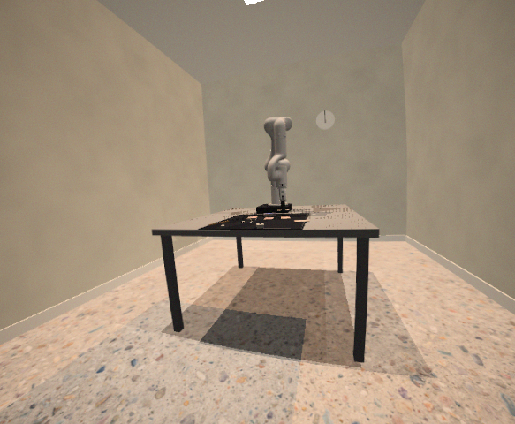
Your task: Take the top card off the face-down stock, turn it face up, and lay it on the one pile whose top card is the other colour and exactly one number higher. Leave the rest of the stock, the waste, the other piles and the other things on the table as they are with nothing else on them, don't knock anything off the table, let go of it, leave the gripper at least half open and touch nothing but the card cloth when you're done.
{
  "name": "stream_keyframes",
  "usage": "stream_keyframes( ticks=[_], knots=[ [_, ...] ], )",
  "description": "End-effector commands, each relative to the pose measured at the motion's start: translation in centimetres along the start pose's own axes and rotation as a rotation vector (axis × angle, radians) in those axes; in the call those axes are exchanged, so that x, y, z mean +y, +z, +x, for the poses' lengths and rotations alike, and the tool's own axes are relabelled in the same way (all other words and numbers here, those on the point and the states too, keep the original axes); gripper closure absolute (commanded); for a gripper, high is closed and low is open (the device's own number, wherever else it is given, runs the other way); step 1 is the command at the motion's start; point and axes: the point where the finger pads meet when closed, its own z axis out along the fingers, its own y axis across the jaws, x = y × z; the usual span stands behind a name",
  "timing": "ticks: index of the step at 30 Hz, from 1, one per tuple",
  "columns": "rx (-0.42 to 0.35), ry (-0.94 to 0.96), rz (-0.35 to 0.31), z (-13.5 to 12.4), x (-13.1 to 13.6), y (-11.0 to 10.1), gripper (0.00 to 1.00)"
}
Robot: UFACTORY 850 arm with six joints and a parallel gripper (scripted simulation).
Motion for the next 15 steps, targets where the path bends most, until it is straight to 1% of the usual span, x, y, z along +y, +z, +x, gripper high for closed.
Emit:
stream_keyframes(
  ticks=[1,15],
  knots=[
    [0.000,0.000,0.001,0.00,-0.07,-0.04,0.38],
    [0.000,-0.008,0.001,-0.01,-0.15,-0.04,0.38]
  ],
)
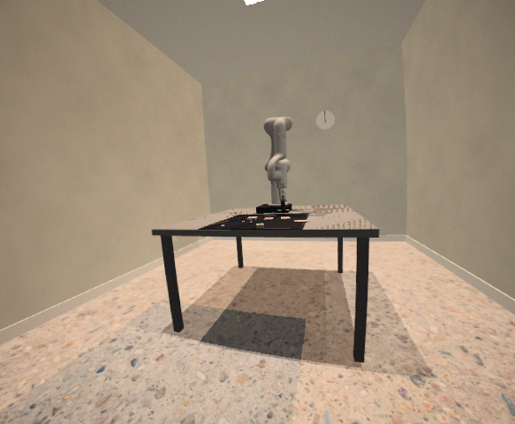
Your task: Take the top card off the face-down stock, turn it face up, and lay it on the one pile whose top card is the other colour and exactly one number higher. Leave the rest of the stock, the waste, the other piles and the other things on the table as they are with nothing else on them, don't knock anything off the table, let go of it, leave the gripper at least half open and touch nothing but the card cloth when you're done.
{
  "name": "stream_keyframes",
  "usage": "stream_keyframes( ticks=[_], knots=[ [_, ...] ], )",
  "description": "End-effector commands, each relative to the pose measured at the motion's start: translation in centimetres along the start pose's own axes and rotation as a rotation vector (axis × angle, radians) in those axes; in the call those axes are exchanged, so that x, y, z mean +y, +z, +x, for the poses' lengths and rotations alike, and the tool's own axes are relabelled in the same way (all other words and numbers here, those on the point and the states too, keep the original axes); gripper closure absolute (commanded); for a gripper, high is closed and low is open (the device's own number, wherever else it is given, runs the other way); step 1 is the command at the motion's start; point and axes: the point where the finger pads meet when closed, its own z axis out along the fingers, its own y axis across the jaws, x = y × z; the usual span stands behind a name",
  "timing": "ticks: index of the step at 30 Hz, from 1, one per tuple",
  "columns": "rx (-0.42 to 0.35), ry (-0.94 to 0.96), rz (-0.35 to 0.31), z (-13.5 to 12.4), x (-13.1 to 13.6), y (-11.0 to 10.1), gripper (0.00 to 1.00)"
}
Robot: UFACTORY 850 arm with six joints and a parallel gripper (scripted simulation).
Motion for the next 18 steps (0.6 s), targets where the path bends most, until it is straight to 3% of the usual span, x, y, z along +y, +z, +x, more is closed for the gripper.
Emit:
stream_keyframes(
  ticks=[1,18],
  knots=[
    [0.000,-0.005,0.001,-0.01,-0.11,-0.04,0.38],
    [0.000,-0.053,0.001,-0.03,-0.55,-0.05,0.38]
  ],
)
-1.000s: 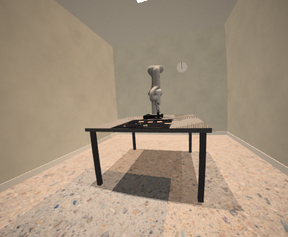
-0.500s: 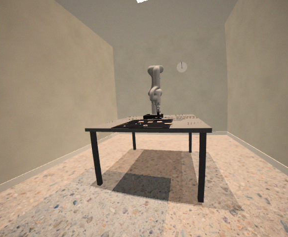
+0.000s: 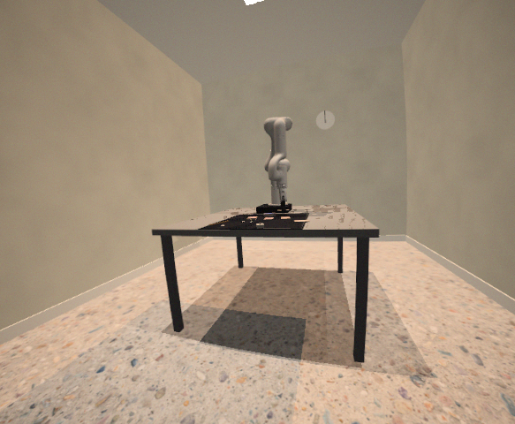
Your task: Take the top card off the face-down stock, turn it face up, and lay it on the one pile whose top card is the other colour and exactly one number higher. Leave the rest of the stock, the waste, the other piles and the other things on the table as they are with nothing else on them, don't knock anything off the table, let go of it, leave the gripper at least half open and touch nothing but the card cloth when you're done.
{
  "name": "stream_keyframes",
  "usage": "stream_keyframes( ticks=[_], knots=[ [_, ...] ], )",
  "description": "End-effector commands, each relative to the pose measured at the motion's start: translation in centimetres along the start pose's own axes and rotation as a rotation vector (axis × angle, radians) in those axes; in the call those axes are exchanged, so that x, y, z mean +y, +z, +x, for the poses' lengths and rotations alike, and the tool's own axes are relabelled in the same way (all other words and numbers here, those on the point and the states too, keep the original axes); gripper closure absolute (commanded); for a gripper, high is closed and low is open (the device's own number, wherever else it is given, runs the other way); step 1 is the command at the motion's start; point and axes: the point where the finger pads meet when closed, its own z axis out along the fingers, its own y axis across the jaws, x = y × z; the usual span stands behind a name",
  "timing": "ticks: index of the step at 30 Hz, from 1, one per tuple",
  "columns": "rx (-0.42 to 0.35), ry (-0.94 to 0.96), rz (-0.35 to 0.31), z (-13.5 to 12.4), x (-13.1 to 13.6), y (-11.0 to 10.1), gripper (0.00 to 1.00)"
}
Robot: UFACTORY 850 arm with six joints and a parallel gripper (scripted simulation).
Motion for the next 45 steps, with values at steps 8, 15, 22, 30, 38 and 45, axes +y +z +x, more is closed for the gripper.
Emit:
stream_keyframes(
  ticks=[8,15,22,30,38,45],
  knots=[
    [0.000,-0.042,0.001,0.0,-0.5,-0.1,0.38],
    [0.000,-0.062,0.001,0.0,-0.6,-0.1,0.38],
    [0.000,-0.088,0.001,0.0,-0.9,-0.1,0.38],
    [0.000,-0.111,0.001,0.0,-1.1,-0.1,0.38],
    [0.000,-0.142,0.001,0.0,-1.4,-0.1,0.38],
    [0.000,-0.172,0.002,0.0,-1.6,-0.1,0.38]
  ],
)
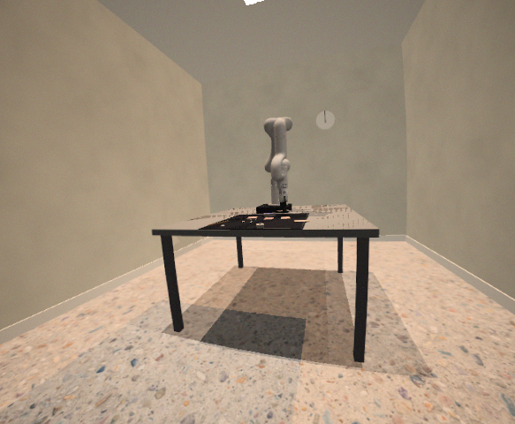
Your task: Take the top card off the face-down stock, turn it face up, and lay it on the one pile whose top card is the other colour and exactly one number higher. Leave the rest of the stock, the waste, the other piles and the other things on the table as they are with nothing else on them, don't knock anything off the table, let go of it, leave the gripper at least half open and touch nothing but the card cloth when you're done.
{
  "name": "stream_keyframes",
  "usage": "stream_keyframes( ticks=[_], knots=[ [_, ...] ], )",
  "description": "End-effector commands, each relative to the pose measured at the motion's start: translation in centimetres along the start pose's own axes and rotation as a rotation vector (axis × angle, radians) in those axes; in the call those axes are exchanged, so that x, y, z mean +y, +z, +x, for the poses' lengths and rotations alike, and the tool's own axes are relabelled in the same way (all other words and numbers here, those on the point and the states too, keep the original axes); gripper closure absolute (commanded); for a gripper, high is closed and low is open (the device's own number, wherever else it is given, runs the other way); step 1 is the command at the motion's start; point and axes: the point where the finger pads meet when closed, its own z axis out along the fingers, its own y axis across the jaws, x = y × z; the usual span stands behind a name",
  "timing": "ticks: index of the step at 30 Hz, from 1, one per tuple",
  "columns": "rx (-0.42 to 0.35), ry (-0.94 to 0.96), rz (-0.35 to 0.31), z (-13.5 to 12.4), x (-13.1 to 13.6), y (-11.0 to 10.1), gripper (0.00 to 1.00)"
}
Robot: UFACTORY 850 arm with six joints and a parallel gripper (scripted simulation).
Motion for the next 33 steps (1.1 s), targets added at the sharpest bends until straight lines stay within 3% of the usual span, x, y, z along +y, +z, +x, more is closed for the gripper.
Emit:
stream_keyframes(
  ticks=[1,18,33],
  knots=[
    [-0.001,-0.009,-0.001,0.1,-0.4,-0.4,0.38],
    [-0.001,-0.155,-0.001,0.3,-1.8,-0.4,0.38],
    [-0.001,-0.632,-0.001,1.0,-6.1,-0.5,0.38]
  ],
)
